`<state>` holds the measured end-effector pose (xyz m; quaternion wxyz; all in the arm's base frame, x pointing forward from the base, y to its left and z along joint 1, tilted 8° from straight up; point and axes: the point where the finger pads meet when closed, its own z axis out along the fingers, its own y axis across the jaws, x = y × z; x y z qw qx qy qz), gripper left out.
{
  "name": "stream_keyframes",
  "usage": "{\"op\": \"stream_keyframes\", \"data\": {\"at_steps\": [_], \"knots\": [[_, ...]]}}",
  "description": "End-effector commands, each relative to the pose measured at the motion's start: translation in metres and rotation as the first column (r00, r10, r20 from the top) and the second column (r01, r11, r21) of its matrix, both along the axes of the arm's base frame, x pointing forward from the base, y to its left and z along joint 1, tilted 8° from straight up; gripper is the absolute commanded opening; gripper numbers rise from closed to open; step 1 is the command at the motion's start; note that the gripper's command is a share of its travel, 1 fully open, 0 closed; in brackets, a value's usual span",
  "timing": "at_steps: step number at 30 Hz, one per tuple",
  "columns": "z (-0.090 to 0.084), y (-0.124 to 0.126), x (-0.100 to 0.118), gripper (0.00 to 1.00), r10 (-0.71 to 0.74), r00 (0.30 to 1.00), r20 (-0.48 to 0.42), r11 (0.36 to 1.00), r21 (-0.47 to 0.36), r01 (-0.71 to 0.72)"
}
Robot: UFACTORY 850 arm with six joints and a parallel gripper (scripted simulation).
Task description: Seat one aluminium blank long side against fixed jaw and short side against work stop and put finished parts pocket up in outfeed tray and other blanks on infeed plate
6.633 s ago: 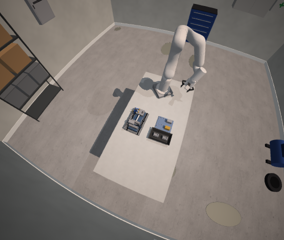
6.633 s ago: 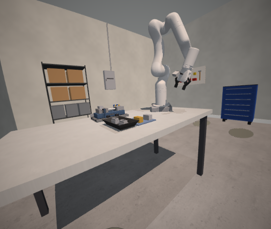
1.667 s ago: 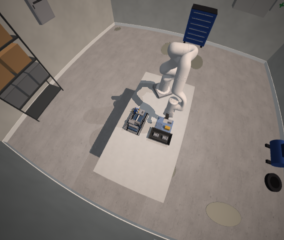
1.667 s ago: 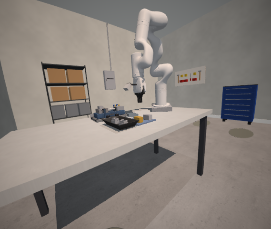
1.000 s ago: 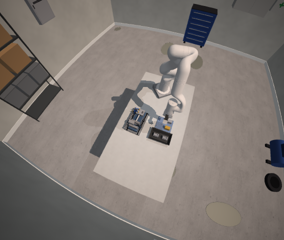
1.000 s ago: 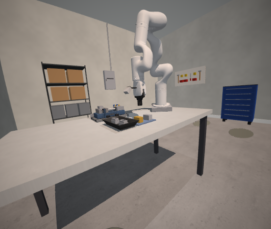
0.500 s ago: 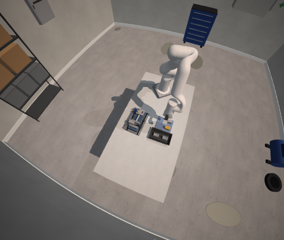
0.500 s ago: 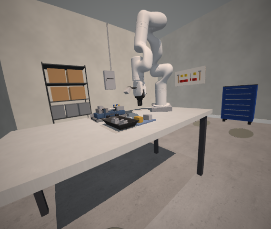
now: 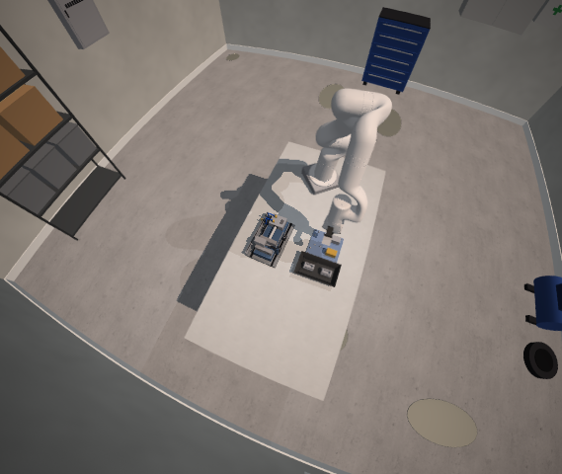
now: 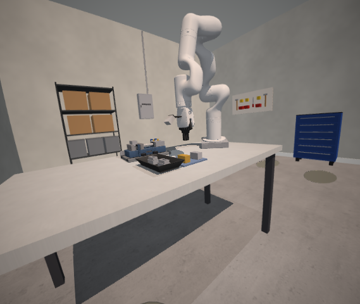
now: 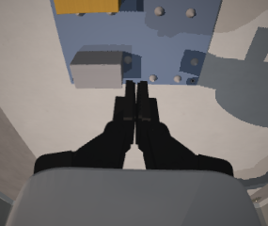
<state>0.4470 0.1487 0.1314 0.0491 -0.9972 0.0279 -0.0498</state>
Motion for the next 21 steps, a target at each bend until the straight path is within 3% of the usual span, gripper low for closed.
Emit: {"op": "stream_keyframes", "data": {"at_steps": [1, 21], "knots": [[0.0007, 0.0002, 0.0007, 0.00, 0.000, 1.000, 0.002, 1.000, 0.001, 0.000], [0.0071, -0.0004, 0.0001, 0.00, 0.000, 1.000, 0.002, 1.000, 0.001, 0.000]]}}
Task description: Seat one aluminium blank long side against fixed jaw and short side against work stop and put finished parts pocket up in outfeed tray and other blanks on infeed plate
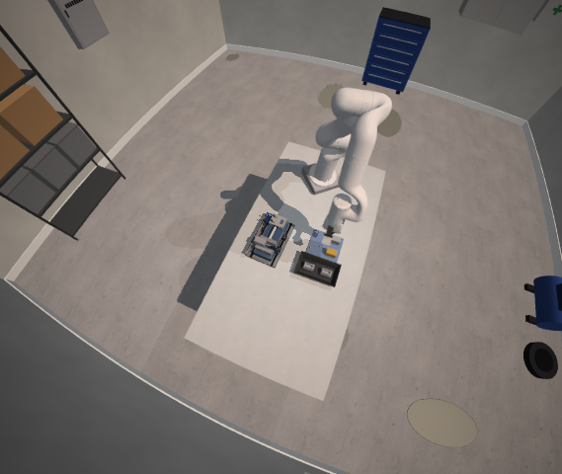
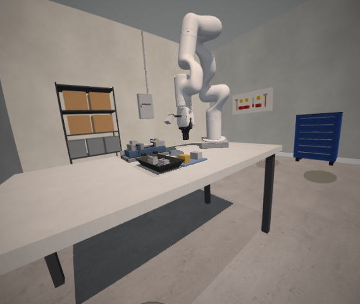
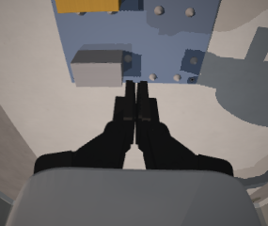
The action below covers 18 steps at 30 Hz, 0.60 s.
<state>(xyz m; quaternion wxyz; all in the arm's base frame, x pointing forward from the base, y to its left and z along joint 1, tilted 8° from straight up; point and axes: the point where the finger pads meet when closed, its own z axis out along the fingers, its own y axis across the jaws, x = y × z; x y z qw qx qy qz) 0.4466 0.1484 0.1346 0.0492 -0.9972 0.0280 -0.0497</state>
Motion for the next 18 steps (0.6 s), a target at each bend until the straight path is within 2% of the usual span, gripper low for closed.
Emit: {"op": "stream_keyframes", "data": {"at_steps": [1, 6, 18], "knots": [[0.006, 0.000, 0.000, 0.00, 0.000, 1.000, 0.002, 1.000, 0.000, 0.000], [0.011, -0.001, 0.000, 0.00, 0.000, 1.000, 0.002, 1.000, 0.000, 0.000], [0.044, -0.004, -0.004, 0.00, 0.000, 1.000, 0.002, 1.000, 0.000, 0.000]]}}
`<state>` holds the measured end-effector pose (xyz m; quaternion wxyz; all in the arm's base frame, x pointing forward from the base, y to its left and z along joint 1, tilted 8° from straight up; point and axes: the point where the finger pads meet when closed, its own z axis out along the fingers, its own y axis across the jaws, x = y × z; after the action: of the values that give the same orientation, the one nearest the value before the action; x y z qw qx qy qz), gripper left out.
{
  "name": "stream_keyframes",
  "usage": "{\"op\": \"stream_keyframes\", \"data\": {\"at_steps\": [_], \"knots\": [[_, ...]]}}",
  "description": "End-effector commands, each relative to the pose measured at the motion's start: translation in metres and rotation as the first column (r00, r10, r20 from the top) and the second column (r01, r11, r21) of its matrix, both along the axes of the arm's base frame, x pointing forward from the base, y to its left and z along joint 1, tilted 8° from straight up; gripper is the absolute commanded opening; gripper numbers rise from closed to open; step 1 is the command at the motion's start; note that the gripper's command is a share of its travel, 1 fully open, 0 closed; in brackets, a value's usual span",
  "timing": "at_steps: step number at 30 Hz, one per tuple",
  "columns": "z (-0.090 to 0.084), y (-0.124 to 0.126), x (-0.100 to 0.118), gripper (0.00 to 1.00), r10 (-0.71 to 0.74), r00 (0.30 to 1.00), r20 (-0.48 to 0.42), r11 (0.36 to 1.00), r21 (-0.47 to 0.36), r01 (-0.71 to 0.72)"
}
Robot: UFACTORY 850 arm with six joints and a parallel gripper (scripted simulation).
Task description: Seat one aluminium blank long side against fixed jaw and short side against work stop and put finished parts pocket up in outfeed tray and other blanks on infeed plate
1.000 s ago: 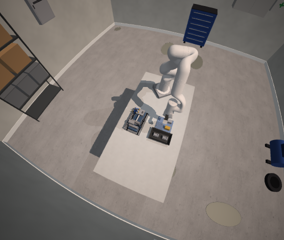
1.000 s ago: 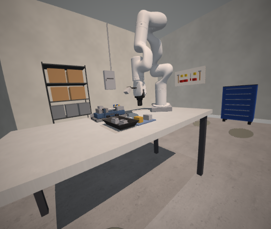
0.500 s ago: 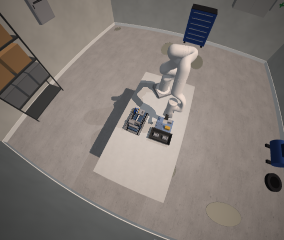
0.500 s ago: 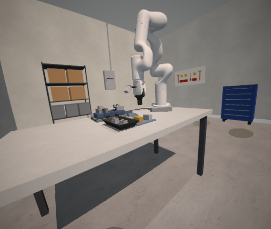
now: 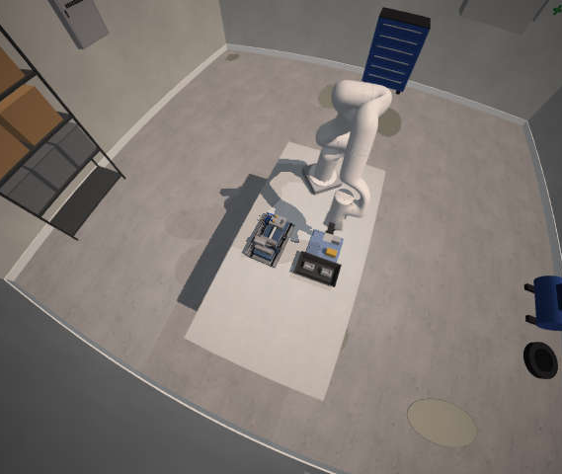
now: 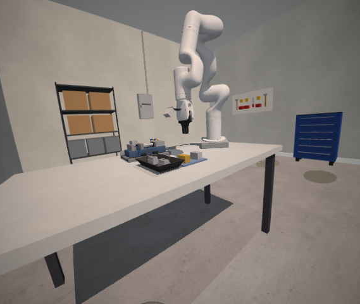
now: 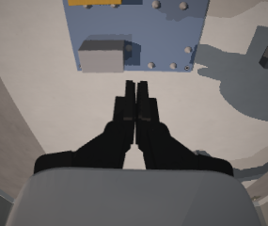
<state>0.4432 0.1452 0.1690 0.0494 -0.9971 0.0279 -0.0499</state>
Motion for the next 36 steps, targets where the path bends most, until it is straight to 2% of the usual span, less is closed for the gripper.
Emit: {"op": "stream_keyframes", "data": {"at_steps": [1, 12, 23, 24, 26, 28, 34, 36], "knots": [[0.009, -0.001, 0.000, 0.00, 0.000, 1.000, 0.001, 1.000, 0.000, 0.000], [0.029, -0.002, -0.002, 0.00, 0.000, 1.000, 0.001, 1.000, 0.000, 0.000], [0.032, -0.002, -0.001, 0.00, 0.000, 1.000, 0.001, 1.000, 0.000, 0.000], [0.033, -0.002, 0.005, 0.00, 0.000, 1.000, 0.001, 1.000, 0.000, 0.000], [0.038, 0.000, 0.041, 0.00, 0.000, 1.000, 0.001, 1.000, 0.000, 0.000], [0.040, 0.000, 0.053, 0.00, 0.000, 1.000, 0.001, 1.000, 0.000, 0.000], [0.045, 0.000, 0.106, 0.00, -0.001, 1.000, 0.000, 1.000, -0.002, 0.001], [0.045, 0.000, 0.106, 0.00, -0.001, 1.000, 0.000, 1.000, -0.002, 0.001]]}}
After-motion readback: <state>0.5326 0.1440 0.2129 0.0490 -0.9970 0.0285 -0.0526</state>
